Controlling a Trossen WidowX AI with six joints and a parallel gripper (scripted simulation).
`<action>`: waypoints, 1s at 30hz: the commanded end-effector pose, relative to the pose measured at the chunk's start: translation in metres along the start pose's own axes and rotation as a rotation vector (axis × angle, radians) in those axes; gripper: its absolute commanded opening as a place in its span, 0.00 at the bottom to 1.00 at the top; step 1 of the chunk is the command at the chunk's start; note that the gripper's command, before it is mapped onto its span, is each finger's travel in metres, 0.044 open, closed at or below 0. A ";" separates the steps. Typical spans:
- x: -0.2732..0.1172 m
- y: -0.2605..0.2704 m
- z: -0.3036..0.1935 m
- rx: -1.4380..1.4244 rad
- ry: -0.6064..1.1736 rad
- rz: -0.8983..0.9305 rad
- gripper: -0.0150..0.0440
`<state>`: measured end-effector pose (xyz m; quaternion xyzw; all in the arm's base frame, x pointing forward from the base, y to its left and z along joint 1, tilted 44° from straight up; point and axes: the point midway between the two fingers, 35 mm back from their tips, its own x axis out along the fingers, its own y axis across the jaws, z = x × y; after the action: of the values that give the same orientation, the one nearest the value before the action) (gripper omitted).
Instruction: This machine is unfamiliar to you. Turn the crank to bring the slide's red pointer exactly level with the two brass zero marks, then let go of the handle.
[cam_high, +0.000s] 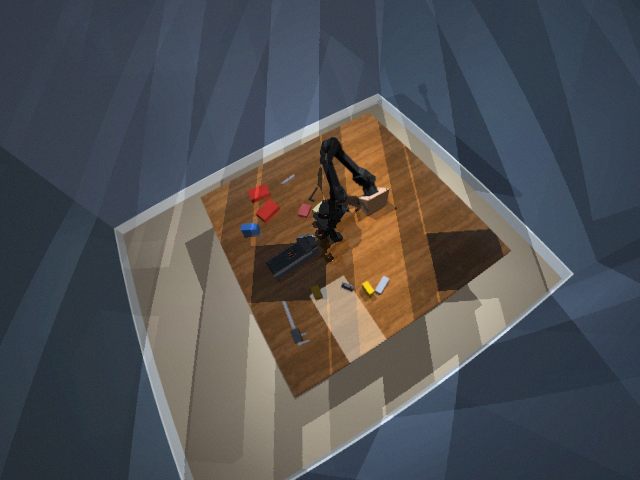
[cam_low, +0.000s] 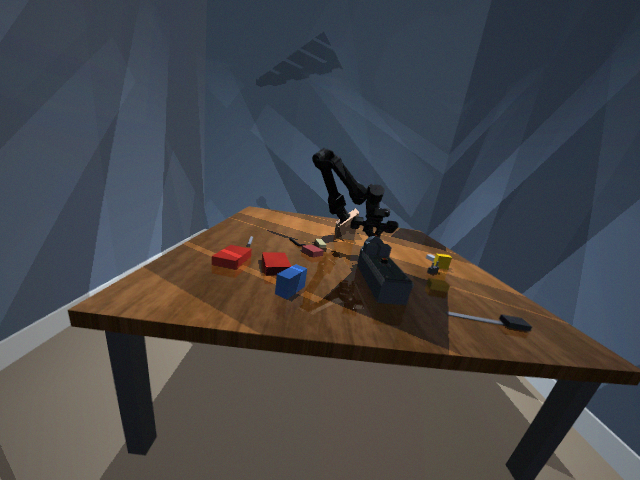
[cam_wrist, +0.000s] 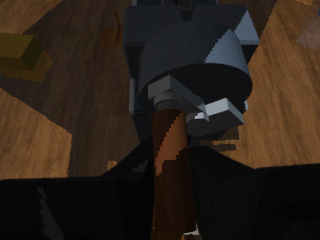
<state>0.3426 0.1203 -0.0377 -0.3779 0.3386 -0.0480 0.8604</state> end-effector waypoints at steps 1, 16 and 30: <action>-0.003 -0.005 0.003 0.003 -0.004 -0.010 0.25; -0.006 -0.015 0.006 0.003 -0.004 -0.010 0.25; -0.006 -0.025 0.006 0.002 -0.004 -0.010 0.25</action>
<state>0.3454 0.1137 -0.0211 -0.3787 0.3386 -0.0439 0.8602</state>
